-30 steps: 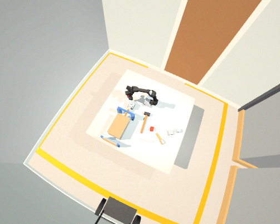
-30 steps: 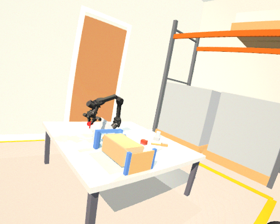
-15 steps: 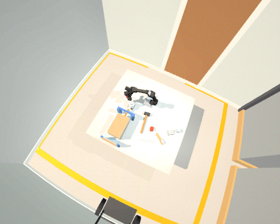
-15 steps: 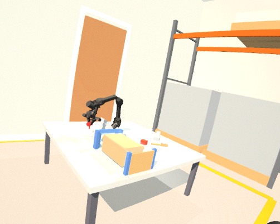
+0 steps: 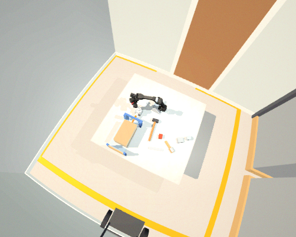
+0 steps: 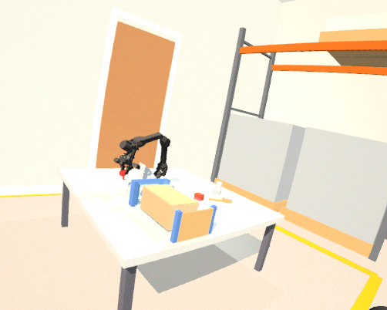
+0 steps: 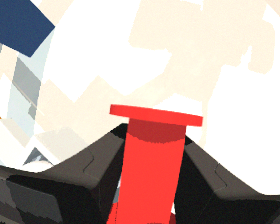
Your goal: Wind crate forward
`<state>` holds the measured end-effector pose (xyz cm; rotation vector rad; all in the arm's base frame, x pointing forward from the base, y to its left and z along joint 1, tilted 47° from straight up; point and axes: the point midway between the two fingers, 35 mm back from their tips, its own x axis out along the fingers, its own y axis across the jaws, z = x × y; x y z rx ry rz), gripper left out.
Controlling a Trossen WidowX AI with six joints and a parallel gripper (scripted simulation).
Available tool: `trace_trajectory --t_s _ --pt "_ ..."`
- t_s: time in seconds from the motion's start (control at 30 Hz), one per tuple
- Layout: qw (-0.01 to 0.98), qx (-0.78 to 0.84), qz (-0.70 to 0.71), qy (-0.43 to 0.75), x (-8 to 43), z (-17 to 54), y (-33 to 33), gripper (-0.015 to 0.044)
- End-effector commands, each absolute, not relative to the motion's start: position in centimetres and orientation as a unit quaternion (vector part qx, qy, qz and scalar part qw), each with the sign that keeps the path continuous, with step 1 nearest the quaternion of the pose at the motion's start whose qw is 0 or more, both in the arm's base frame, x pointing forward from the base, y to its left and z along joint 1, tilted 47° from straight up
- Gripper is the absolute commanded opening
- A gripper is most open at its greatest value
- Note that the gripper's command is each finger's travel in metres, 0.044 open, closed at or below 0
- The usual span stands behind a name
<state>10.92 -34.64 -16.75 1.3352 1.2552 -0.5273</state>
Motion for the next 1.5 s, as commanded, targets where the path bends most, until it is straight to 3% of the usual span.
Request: trace_trajectory --t_s 0.0,1.47 --pt "0.589 0.571 -0.217 0.529 13.0 -16.8 -35.0 0.0" --pt "0.59 0.571 -0.216 0.528 16.7 -16.3 -35.2 0.0"
